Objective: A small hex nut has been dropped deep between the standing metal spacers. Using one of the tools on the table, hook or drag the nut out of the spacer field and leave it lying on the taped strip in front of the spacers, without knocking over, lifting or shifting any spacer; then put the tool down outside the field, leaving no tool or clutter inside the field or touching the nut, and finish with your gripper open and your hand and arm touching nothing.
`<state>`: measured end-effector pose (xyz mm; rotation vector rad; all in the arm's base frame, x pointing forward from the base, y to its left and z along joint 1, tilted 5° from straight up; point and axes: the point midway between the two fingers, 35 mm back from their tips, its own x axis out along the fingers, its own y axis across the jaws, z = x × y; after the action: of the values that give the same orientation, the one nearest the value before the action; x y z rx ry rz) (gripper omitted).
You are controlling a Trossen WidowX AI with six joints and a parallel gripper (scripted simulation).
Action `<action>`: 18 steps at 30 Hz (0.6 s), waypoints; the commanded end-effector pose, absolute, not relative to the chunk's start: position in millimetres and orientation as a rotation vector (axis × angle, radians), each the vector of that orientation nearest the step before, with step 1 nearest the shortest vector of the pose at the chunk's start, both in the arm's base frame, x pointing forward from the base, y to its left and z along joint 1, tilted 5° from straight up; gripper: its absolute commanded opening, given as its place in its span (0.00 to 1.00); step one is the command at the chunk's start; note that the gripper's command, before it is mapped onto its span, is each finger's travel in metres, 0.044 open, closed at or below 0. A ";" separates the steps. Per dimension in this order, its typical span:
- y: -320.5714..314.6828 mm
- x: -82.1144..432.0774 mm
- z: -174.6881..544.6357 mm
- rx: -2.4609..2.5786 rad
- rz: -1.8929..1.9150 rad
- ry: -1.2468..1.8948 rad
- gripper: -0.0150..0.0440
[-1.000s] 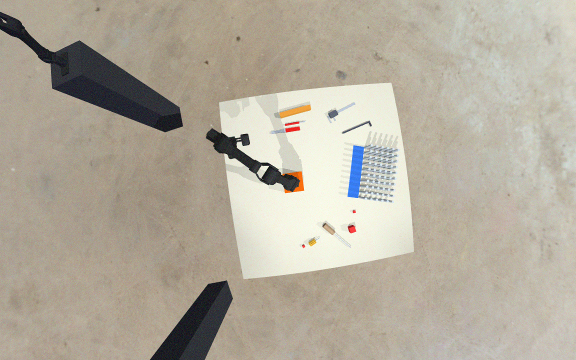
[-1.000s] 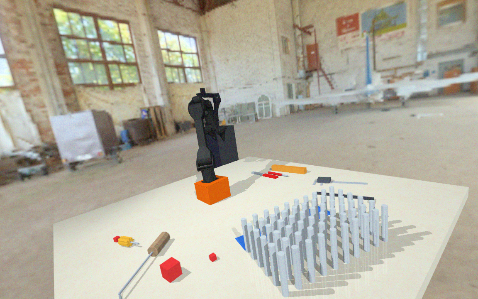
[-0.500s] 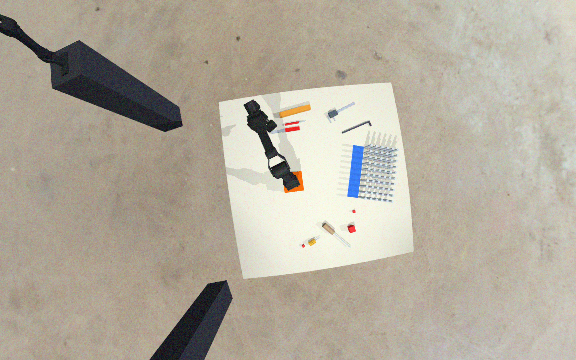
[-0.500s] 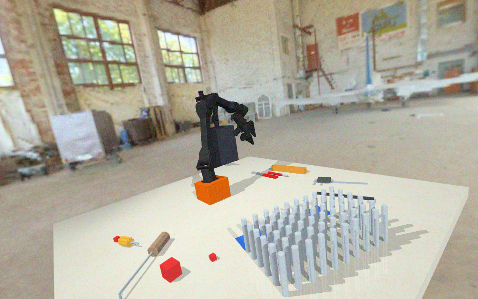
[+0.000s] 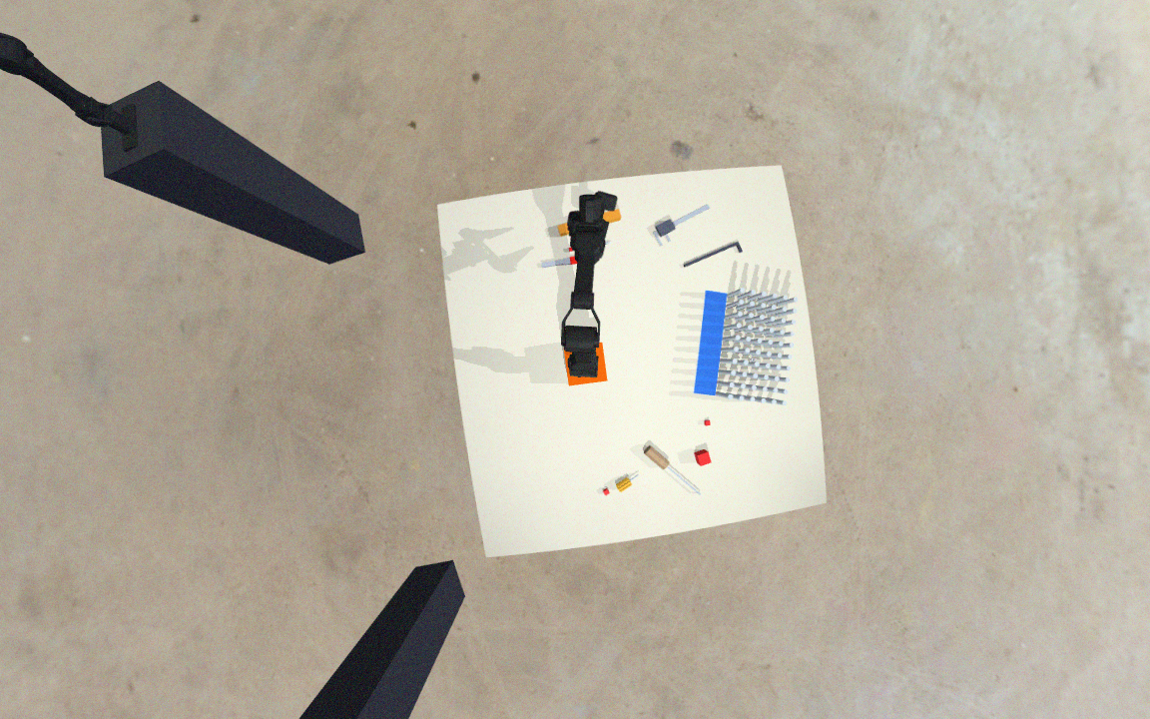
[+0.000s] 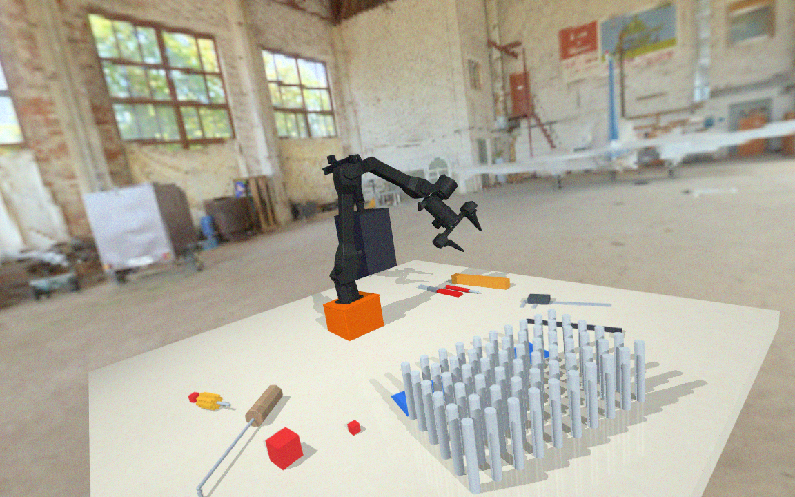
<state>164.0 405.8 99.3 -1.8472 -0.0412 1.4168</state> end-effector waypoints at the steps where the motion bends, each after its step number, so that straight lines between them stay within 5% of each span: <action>1: 369.2 226.1 88.0 -1.653 1.243 0.171 1.00; 18: 160.2 378.3 55.6 -0.919 0.490 0.592 1.00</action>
<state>357.8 215.3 61.2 -1.0964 0.5395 0.6767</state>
